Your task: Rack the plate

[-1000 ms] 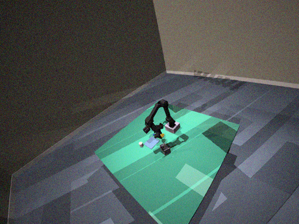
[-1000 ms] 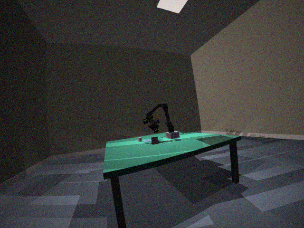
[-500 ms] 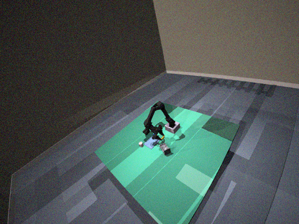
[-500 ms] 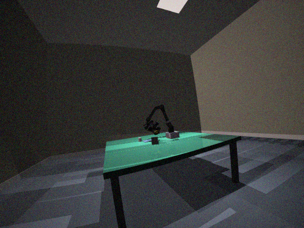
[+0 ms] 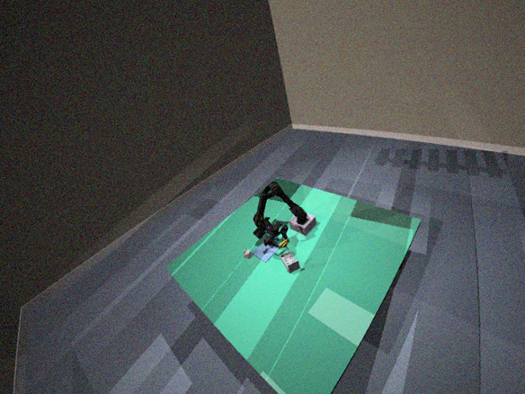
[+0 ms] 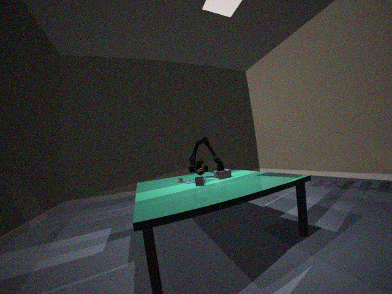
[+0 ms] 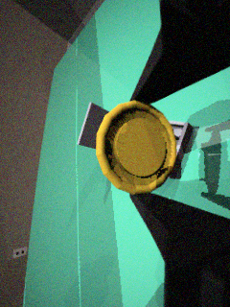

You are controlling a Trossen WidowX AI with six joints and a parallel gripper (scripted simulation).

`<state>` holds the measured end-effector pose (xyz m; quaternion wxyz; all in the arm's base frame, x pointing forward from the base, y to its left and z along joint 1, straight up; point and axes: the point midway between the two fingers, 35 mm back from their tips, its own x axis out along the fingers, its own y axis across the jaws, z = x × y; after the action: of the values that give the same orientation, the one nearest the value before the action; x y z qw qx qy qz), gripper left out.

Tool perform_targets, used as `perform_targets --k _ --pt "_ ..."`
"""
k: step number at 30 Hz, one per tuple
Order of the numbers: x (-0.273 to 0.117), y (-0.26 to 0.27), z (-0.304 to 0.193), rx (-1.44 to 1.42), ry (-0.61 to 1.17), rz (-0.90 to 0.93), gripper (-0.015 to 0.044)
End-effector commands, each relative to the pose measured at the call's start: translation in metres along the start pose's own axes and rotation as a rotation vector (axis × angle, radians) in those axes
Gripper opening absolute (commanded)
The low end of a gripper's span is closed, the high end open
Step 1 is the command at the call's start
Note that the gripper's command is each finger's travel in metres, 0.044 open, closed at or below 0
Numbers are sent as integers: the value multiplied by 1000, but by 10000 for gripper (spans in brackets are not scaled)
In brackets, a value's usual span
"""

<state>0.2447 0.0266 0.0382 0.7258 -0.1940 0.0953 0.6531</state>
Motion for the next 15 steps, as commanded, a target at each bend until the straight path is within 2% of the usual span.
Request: perform_targets --k 1,8,15 --pt "-3 -2 -4 85 -69 -87 0" --pt "-11 -6 -10 209 -180 -238 0" --pt "-12 -7 -11 220 -190 -252 0"
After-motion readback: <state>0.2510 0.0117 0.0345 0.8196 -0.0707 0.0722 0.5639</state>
